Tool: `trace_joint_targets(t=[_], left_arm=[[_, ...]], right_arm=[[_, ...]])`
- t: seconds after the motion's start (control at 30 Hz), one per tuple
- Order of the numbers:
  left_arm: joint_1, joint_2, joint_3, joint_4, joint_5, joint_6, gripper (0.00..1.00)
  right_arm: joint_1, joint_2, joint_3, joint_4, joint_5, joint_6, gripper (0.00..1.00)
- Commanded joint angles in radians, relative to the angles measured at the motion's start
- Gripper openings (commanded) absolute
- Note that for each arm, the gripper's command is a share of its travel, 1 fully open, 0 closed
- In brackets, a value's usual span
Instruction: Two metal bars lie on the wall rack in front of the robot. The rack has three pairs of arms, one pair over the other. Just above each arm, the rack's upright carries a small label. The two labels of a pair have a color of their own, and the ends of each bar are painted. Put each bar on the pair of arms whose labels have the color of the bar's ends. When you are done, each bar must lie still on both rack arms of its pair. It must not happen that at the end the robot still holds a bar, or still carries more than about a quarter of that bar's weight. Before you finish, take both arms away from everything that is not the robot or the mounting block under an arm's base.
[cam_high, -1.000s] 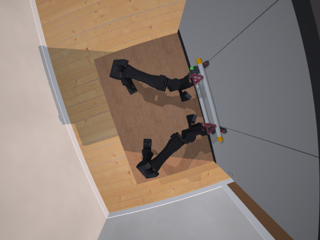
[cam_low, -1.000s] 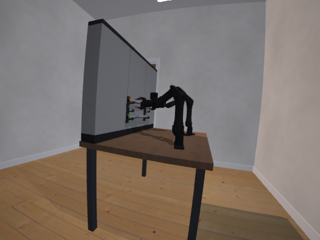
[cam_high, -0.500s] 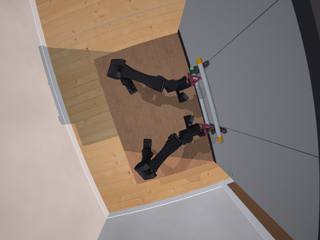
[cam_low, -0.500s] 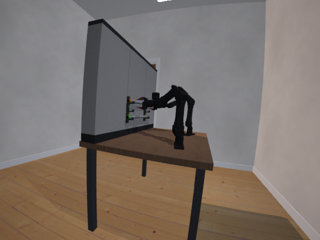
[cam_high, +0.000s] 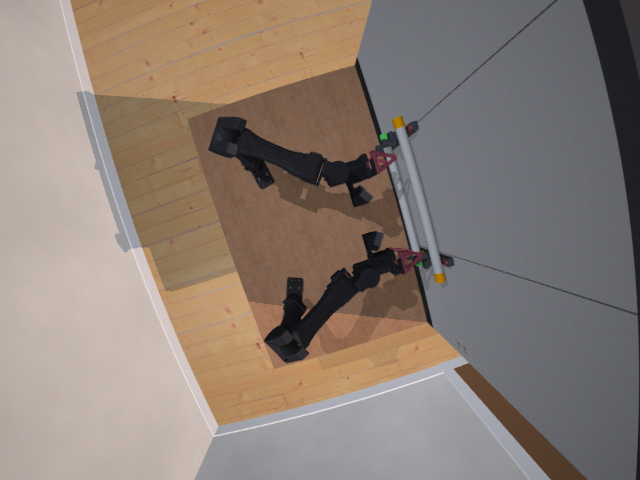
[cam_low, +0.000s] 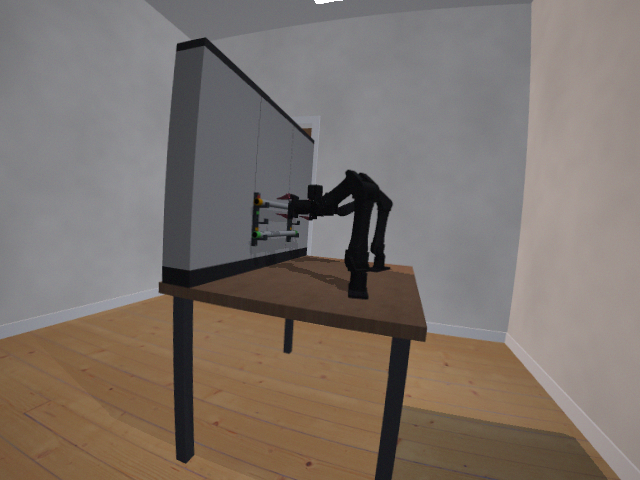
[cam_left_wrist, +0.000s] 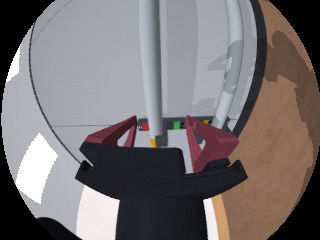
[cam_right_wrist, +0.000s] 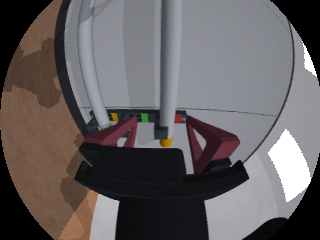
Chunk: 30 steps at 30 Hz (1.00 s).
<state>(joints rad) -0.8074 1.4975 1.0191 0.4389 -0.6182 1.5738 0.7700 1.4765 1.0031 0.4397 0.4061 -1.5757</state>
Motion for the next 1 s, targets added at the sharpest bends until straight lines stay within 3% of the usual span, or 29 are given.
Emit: trace_joint_targets(t=[0.0, 0.47, 0.97], left_arm=[[-0.016, -0.040, -0.013, 0.012, -0.018, -0.004, 0.74], [-0.047, -0.088, -0.054, 0.005, -0.049, -0.003, 0.74], [-0.041, -0.055, -0.179, 0.159, -0.043, -0.006, 0.74]], right_arm=[[0.013, -0.038, -0.014, 0.010, 0.014, 0.005, 0.74], [0.035, -0.093, -0.059, 0.001, 0.035, 0.005, 0.74], [0.044, -0.049, -0.176, 0.158, 0.044, 0.007, 0.74]])
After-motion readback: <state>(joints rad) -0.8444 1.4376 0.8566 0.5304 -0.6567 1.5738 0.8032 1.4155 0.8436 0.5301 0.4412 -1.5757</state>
